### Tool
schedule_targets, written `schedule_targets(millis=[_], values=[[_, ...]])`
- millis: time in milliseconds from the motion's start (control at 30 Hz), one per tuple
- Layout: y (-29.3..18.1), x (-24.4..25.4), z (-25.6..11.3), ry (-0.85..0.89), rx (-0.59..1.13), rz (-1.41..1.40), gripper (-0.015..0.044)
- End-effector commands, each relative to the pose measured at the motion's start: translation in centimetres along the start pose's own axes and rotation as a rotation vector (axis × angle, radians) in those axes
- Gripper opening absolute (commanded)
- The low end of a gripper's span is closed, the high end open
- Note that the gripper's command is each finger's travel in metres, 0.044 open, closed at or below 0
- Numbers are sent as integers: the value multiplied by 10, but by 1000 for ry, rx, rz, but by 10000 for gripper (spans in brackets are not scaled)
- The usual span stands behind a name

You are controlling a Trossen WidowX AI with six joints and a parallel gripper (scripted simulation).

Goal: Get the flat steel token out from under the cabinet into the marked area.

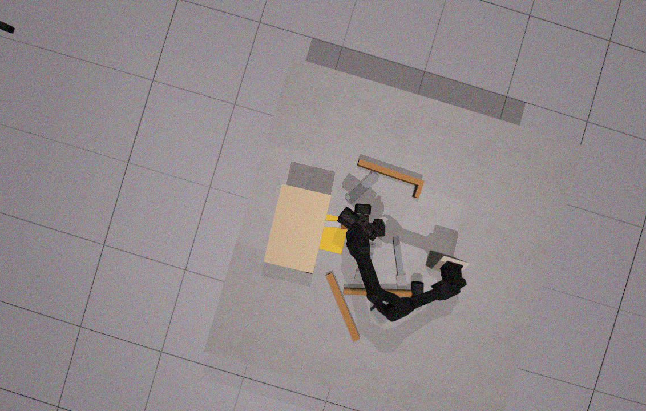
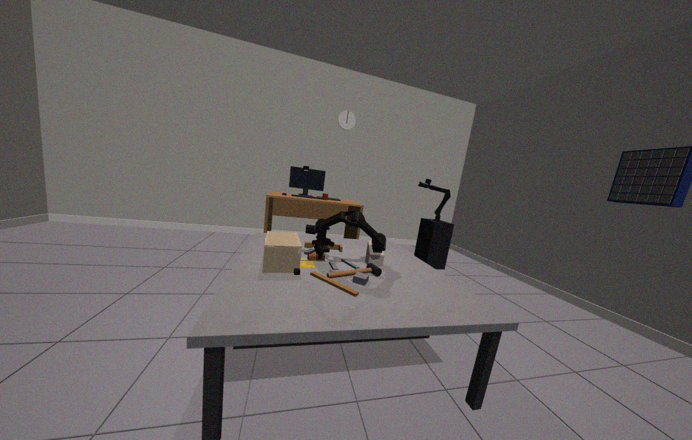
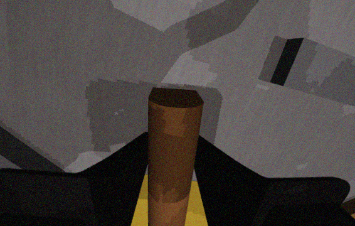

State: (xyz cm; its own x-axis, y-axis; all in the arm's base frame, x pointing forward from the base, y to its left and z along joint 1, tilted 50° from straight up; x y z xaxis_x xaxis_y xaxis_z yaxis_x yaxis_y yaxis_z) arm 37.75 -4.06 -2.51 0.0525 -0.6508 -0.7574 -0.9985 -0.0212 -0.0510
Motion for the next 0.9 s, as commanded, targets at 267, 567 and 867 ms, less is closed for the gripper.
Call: schedule_targets(millis=[267, 567, 867], values=[[-14, 0, 0, 2, 4, 2, 0], [-22, -1, 0, 2, 4, 1, 0], [-30, -2, 0, 2, 4, 1, 0]])
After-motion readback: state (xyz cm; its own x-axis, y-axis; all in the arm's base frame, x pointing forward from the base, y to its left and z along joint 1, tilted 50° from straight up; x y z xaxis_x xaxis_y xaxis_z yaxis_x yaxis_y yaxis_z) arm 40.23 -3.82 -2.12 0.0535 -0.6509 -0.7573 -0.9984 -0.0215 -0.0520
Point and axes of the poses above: the point midway between the two fingers, 35 mm back from their tips, its own z axis out along the fingers, its own x axis across the jaws, y = z × x, the point moved 8 cm from there along -z, back along the fingers, and after that the axes turned 9 degrees about z, right-handed, at the moved point
